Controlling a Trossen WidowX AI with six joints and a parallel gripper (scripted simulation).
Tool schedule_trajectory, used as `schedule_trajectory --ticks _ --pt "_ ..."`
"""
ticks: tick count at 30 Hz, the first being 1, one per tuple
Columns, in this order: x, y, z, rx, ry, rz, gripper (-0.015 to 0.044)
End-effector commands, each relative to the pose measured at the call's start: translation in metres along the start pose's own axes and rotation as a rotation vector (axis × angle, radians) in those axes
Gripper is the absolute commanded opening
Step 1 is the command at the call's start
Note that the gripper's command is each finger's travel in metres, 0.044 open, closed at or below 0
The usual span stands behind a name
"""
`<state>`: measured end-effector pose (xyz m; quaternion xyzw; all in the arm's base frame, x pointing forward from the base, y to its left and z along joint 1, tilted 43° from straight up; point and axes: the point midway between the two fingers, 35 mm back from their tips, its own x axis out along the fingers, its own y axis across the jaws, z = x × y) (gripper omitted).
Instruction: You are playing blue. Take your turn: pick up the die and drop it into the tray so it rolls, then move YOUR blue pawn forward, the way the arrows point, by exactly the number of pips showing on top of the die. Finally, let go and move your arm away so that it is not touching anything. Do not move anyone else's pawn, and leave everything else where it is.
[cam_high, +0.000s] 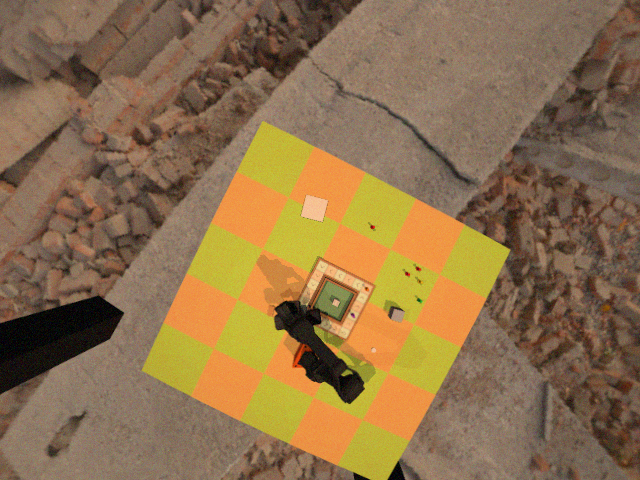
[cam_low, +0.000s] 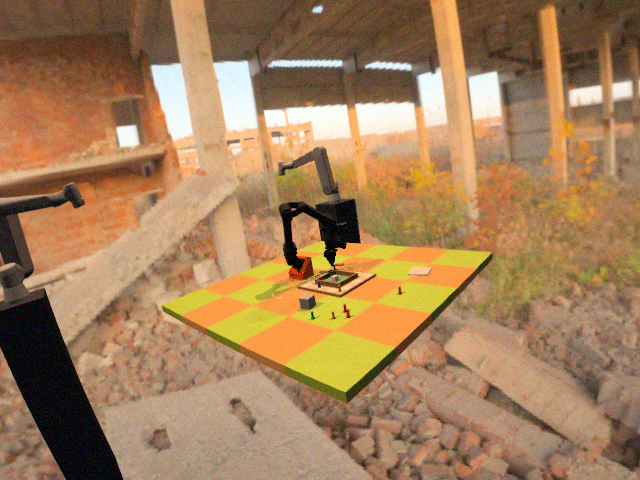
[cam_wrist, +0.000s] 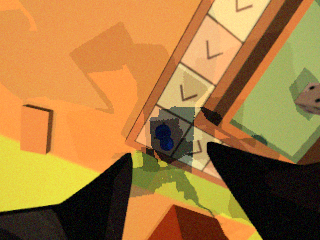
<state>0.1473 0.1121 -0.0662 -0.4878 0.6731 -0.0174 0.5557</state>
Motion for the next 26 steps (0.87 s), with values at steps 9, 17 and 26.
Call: schedule_trajectory --ticks 9,17,26 --pt "-0.062 -0.037 -0.014 0.243 -0.015 0.007 0.0440" --pt "-0.106 -0.098 -0.059 0.611 -0.010 0.005 0.0440" --pt "-0.097 -0.083 -0.044 0.513 -0.017 0.012 0.0440"
